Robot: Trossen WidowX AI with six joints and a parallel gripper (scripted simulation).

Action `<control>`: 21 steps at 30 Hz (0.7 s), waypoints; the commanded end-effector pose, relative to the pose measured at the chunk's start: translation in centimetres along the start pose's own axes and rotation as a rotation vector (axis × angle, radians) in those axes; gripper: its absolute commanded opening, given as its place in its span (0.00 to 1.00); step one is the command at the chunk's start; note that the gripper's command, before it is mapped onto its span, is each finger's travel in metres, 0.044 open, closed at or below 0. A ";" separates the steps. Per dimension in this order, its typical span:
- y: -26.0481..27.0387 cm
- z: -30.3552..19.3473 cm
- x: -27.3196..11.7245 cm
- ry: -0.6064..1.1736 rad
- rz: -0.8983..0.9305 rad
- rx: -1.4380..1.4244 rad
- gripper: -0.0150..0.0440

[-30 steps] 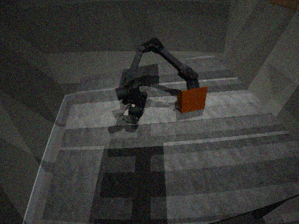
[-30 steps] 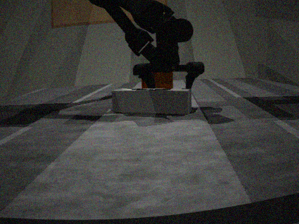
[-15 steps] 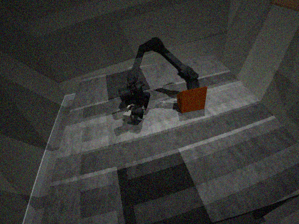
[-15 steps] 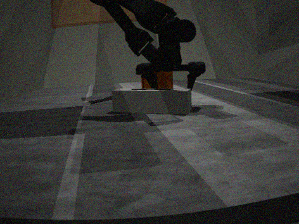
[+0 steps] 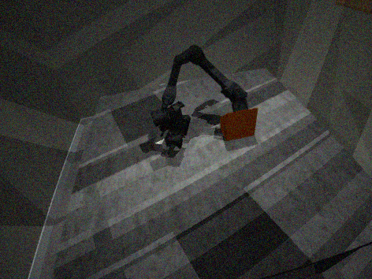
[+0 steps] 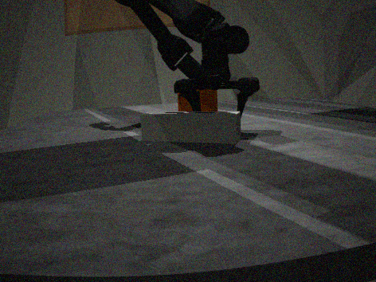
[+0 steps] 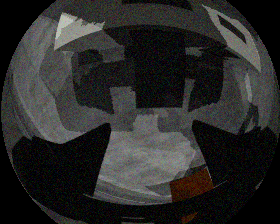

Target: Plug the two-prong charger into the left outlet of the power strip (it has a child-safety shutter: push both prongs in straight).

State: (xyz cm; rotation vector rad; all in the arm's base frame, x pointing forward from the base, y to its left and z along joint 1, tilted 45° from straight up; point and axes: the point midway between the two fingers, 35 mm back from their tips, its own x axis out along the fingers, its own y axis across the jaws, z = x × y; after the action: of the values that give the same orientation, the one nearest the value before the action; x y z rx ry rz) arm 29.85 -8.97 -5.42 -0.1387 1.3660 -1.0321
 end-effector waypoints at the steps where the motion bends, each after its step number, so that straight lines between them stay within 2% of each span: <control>1: 0.0 -0.7 0.0 0.002 0.002 0.001 1.00; 8: 0.0 -0.8 -0.1 -0.017 -0.002 0.000 1.00; 10: 0.2 -0.2 -1.6 -0.153 -0.015 0.016 1.00; 13: 0.3 0.4 -5.6 -0.460 -0.027 0.082 1.00; 15: 0.1 0.4 -7.5 -0.583 -0.025 0.123 1.00; 21: 0.0 0.4 -7.7 -0.598 -0.024 0.129 1.00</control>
State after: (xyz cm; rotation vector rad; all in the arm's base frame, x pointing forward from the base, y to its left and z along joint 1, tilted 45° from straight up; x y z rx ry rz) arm 31.50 -3.99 -0.17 -0.3346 0.7989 -0.9834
